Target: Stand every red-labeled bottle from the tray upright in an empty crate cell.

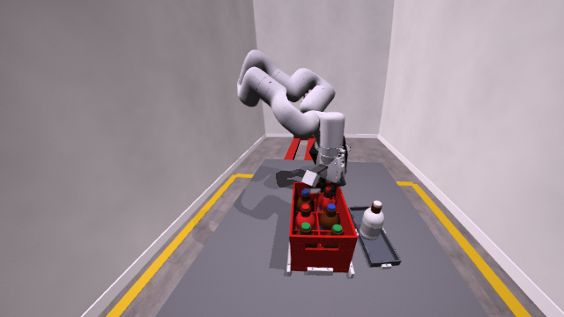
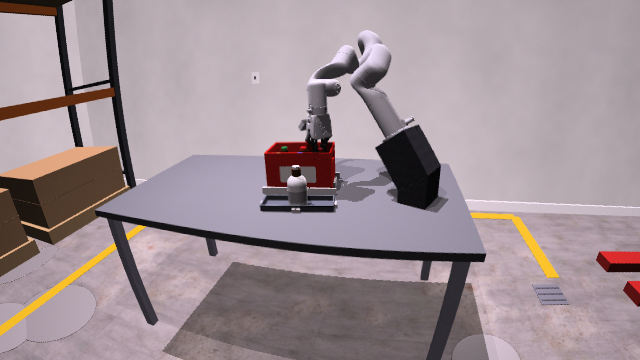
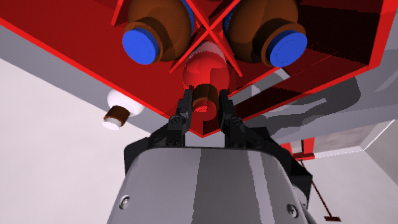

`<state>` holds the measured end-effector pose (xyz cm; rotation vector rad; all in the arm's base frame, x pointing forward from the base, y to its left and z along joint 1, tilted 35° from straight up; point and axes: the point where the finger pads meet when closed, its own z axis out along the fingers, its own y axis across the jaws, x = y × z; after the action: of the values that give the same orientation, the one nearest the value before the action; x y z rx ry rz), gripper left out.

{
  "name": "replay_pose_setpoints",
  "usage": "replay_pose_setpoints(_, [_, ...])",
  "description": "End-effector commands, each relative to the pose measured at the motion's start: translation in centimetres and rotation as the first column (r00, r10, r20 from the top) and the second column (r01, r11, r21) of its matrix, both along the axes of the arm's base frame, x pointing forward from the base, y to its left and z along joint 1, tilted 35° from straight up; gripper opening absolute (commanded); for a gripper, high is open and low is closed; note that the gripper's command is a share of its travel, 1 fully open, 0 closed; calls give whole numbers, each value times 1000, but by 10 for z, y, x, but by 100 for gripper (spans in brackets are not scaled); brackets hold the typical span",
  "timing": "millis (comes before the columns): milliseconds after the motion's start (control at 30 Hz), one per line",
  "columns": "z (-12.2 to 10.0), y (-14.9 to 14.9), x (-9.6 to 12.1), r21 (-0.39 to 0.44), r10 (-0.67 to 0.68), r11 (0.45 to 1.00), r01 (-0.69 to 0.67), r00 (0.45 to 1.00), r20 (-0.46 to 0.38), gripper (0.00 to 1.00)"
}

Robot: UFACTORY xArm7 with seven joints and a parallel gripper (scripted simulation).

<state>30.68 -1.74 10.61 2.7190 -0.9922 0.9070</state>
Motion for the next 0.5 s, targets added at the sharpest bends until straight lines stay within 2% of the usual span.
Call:
replay_pose_setpoints(0, [-1,0,1,0,1,1000,-1,1000,1,0])
replay_pose_setpoints(467, [-5,-2,4,0,1,1000,-1,1000,1,0])
